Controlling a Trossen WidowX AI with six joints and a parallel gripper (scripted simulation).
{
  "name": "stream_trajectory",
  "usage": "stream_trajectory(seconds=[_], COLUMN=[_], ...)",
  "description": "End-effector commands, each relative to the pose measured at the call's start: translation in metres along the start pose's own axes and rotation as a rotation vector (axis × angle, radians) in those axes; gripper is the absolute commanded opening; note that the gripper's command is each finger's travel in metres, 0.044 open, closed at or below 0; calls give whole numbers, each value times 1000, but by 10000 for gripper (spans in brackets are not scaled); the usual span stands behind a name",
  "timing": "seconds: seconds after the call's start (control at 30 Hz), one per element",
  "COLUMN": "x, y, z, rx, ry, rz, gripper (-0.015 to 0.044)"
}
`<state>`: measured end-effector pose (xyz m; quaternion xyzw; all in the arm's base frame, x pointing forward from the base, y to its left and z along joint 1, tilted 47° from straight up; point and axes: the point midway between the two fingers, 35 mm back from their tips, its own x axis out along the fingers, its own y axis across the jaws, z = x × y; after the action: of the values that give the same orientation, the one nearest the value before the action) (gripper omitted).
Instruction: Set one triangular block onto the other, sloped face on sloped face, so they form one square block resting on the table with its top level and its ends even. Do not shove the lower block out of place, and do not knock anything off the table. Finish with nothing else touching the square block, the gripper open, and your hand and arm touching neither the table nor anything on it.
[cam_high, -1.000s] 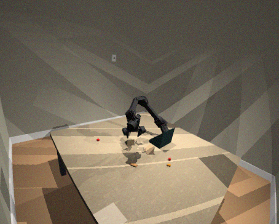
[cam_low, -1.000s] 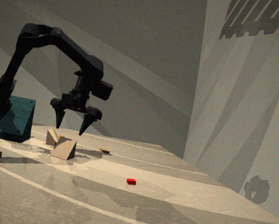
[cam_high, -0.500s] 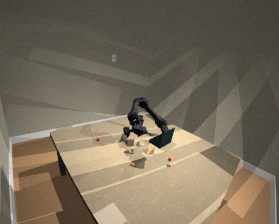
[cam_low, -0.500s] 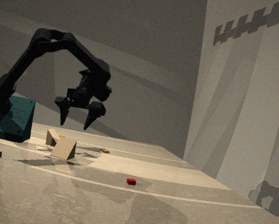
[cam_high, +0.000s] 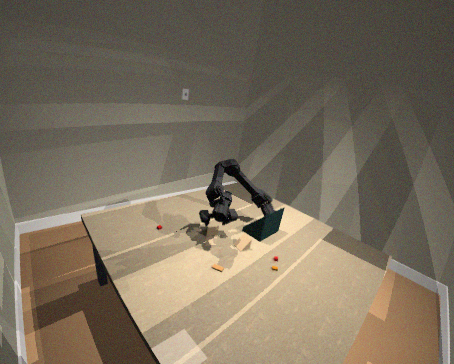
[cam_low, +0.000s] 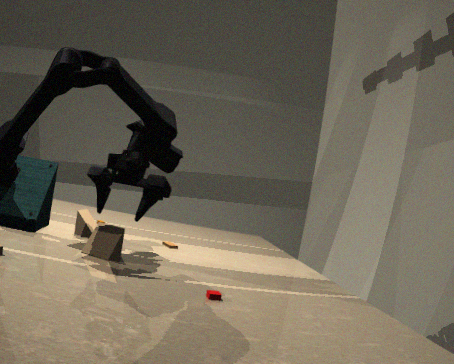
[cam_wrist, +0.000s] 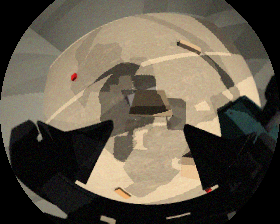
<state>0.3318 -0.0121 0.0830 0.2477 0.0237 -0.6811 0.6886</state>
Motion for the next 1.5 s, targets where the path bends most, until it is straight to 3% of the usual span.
stream_trajectory(seconds=[0.0,1.47], x=[9,77], y=[0,-3], z=[0,7], rx=[-8,-32], ry=[-5,-47], rz=[1,-12], gripper=[440,440])
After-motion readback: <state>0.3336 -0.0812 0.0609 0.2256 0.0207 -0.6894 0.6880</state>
